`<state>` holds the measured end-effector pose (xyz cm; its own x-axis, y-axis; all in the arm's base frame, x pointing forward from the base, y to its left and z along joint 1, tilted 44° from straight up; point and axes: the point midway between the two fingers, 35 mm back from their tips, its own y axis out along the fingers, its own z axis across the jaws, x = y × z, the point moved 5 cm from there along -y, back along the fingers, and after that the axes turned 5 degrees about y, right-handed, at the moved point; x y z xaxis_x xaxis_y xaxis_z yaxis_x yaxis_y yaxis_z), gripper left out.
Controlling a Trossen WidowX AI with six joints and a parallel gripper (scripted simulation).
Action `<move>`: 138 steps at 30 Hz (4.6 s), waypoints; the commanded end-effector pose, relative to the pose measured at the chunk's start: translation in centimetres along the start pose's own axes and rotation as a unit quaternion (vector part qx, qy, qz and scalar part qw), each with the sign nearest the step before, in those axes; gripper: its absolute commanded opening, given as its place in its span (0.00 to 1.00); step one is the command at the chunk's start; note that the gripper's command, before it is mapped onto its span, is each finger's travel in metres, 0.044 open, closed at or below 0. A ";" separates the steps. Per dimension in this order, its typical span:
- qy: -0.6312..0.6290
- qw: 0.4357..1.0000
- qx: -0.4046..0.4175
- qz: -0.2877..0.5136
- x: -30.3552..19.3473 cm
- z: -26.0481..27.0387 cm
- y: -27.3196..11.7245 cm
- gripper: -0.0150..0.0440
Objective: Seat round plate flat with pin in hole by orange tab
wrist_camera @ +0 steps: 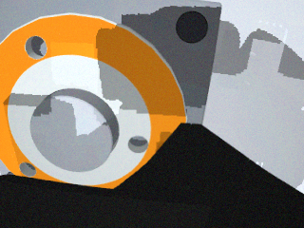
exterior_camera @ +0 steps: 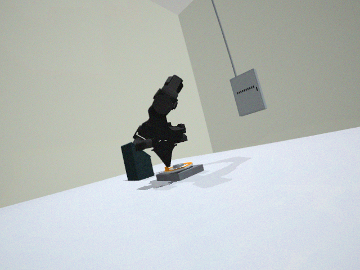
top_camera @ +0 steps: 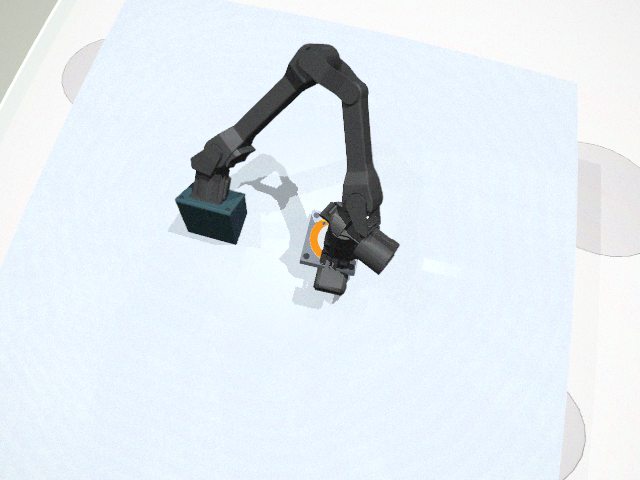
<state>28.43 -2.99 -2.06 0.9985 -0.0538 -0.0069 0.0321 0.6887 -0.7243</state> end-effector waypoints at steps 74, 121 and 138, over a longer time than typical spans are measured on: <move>0.004 1.000 0.003 0.001 -5.3 1.3 0.7 0.25; 0.005 1.000 0.005 0.002 -6.8 5.9 0.6 0.25; 0.005 1.000 0.005 0.002 -5.5 8.2 0.3 0.25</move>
<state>22.84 3.20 2.91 0.9980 -0.0588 -0.0220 0.0250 0.6939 -0.7197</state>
